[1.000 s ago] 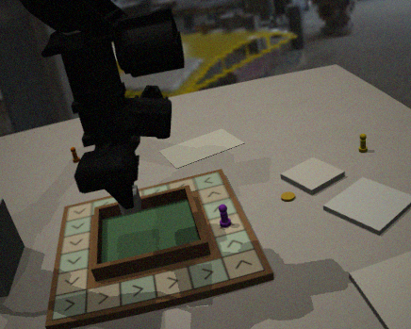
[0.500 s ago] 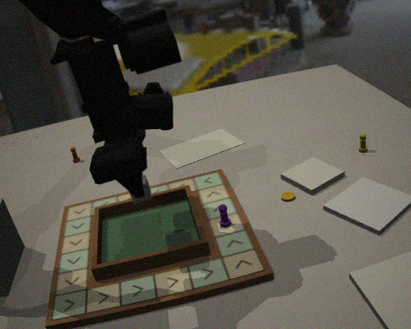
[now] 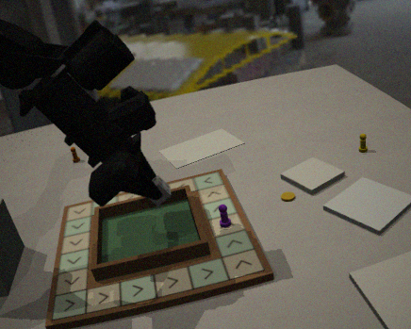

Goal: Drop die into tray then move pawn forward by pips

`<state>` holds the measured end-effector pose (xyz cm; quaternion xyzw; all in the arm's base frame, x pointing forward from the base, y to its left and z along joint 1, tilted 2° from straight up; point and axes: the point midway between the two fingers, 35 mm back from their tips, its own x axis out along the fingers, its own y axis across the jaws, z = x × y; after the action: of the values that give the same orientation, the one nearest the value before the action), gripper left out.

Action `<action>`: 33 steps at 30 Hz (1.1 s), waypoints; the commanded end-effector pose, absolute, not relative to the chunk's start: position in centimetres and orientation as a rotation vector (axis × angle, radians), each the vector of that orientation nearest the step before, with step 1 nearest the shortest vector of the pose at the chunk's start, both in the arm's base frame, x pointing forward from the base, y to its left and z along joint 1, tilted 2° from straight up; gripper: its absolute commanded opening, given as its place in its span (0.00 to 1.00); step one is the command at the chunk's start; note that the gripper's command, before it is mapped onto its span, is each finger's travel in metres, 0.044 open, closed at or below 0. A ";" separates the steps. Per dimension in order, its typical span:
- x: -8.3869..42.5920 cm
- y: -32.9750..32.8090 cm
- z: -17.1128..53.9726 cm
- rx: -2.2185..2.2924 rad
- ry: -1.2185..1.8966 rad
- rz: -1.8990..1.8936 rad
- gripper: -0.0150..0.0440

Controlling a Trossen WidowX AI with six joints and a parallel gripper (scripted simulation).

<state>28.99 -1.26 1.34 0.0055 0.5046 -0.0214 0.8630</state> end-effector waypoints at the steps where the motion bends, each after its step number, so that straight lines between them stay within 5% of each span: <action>1: 28.9 -1.2 1.1 0.002 0.886 -0.041 0.25; 33: 25.1 -0.8 5.4 -0.003 0.735 -0.041 0.25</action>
<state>25.35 -0.81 5.47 -0.0031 0.3573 -0.0181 0.9338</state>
